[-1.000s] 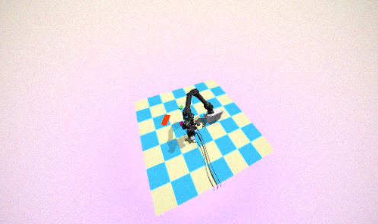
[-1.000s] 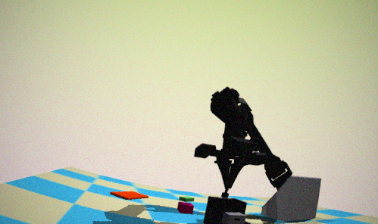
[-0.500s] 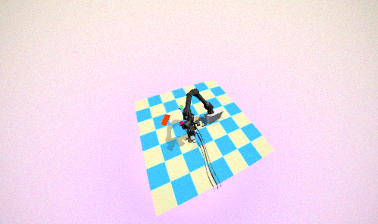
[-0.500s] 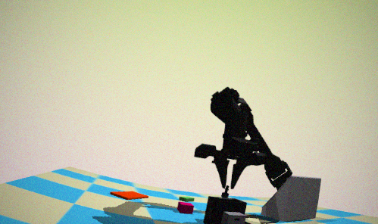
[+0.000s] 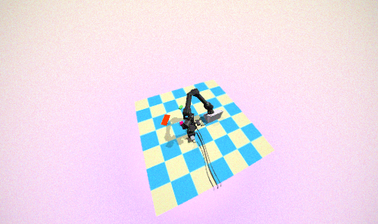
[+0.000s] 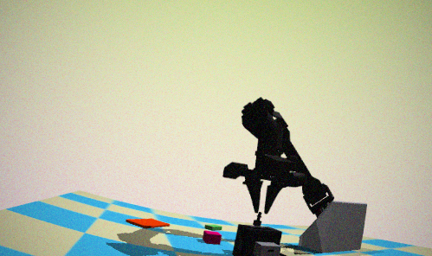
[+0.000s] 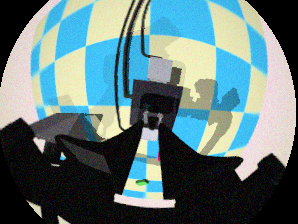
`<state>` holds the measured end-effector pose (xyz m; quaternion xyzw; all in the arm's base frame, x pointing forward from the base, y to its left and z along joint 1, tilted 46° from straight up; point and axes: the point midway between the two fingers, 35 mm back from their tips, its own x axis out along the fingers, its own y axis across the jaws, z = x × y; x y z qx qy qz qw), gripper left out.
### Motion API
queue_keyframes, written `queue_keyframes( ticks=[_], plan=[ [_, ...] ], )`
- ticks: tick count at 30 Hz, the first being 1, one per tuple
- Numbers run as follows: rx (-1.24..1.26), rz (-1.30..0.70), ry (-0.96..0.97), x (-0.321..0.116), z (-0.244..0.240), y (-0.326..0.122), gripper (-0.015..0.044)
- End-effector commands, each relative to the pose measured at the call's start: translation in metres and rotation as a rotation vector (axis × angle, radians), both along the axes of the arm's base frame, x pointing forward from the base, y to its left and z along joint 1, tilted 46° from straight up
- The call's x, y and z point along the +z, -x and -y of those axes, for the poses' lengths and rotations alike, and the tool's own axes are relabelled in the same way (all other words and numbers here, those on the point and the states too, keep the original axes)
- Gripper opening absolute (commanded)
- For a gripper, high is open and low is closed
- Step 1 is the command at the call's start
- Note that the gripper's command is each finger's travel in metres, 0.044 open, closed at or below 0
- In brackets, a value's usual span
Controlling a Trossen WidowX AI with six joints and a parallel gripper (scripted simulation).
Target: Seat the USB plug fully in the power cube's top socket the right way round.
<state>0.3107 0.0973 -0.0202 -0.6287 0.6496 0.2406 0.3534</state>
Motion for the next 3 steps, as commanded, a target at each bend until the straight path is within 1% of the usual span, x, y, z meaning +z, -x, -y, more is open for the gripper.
queue_keyframes(
  ticks=[1,3],
  plan=[
    [-0.005,0.006,-0.006,0.0036,-0.0048,-0.0009,0.0095],
    [-0.005,0.006,-0.007,0.005,-0.0062,-0.0008,0.0095]
  ],
)
